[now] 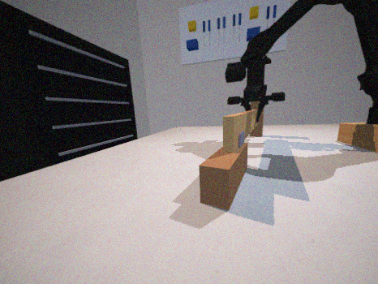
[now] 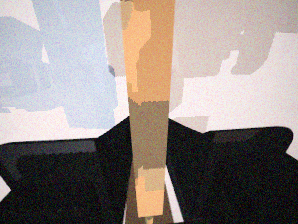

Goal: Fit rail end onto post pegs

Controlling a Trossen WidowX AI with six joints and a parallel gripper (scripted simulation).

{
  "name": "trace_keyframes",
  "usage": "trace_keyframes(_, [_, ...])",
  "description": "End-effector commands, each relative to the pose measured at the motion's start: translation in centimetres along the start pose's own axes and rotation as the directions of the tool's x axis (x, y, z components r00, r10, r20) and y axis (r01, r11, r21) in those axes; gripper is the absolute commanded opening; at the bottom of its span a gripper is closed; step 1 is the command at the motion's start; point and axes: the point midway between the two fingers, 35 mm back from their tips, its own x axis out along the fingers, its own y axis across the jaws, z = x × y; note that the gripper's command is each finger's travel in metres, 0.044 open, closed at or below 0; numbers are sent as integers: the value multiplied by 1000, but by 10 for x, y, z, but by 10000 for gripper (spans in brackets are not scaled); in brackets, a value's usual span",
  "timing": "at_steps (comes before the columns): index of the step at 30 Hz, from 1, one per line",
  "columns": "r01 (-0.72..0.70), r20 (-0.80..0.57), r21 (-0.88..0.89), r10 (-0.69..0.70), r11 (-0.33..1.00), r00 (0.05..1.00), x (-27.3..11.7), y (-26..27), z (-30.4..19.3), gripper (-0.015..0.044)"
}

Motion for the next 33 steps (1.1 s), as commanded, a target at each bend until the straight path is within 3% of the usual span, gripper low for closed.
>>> trace_keyframes(1, [2, -1, -2, -2, 1000, 1000, 1, 0, -2, 0])
trace_keyframes(33, [2, -2, -2, -2, 1000, 1000, 1, 0, -12, 0])
